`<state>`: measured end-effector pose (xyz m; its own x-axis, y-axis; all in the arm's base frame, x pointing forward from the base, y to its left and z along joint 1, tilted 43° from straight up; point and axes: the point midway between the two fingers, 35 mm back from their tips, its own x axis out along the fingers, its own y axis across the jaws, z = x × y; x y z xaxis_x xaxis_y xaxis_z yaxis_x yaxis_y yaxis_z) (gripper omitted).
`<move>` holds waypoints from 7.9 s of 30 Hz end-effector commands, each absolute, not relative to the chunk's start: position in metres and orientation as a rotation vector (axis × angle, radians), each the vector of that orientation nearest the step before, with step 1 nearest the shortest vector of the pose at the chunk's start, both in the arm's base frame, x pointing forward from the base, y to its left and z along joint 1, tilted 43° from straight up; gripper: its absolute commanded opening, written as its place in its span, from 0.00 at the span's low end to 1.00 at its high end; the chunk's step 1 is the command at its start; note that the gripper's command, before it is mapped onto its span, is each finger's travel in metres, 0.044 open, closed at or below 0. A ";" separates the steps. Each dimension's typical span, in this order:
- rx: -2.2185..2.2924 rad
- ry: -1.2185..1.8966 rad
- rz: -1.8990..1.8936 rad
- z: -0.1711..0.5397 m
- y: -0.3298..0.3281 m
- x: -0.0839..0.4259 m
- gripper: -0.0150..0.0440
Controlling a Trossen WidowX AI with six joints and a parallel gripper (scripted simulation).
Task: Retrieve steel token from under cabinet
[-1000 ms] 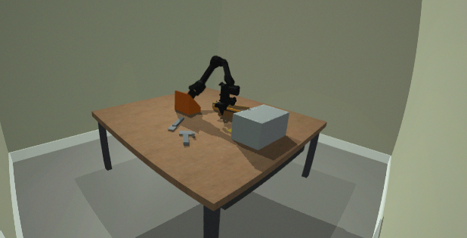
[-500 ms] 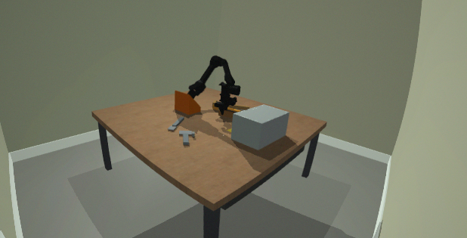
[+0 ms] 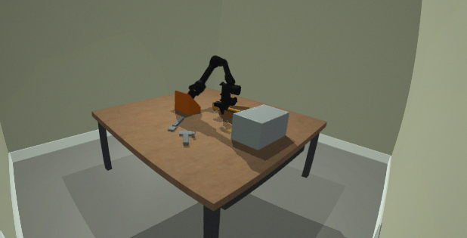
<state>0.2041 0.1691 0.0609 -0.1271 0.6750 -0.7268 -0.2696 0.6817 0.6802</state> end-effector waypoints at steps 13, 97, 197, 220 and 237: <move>0.437 1.538 0.752 0.065 0.171 0.205 0.25; 0.536 1.591 0.653 0.064 0.175 0.207 0.25; 0.583 1.613 0.604 0.055 0.184 0.321 0.25; 0.582 1.612 0.605 0.053 0.186 0.344 0.25; 0.582 1.611 0.605 0.052 0.187 0.360 0.25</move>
<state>0.3564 0.1863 0.0517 -0.1172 0.6745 -0.7289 0.0341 0.7362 0.6759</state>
